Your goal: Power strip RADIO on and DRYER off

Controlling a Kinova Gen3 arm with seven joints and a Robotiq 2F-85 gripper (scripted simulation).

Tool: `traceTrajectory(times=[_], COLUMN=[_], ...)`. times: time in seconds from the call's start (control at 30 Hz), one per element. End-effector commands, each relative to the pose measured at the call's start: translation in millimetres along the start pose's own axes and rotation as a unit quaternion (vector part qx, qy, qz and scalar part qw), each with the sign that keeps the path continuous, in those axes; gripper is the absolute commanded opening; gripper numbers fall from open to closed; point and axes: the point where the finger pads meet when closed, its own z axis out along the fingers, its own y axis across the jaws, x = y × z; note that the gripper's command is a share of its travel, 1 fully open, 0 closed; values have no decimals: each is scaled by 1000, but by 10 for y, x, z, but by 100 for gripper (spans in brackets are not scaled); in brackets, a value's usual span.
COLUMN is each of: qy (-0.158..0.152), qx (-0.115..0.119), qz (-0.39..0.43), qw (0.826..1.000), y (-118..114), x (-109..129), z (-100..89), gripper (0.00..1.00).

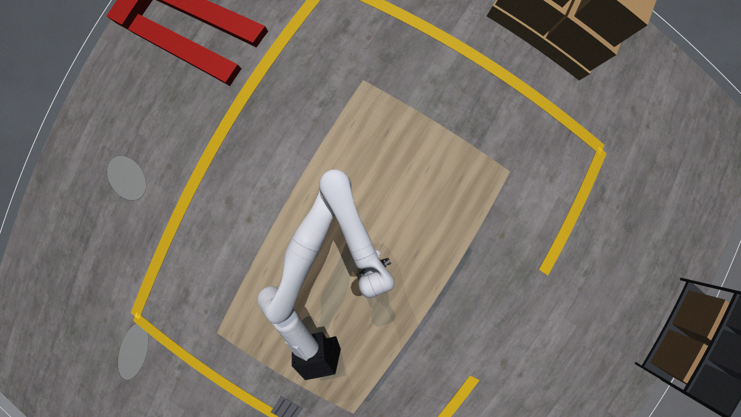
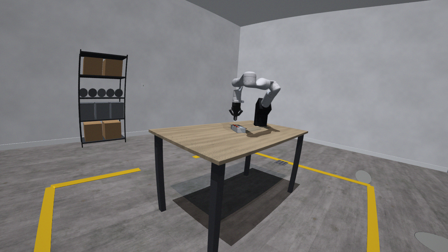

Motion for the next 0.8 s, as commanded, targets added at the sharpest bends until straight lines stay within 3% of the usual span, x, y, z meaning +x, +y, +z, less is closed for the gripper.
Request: traceTrajectory(times=[0.0, 0.3, 0.5, 0.77], qy=[0, 0, 0, 0], qx=[-1, -1, -1, -1], qz=[0, 0, 0, 0], qw=[1000, 1000, 1000, 1000], y=[5, 6, 121, 129], x=[-1, 4, 423, 458], z=[-6, -7, -134, -145], gripper=[0, 0, 0, 0])
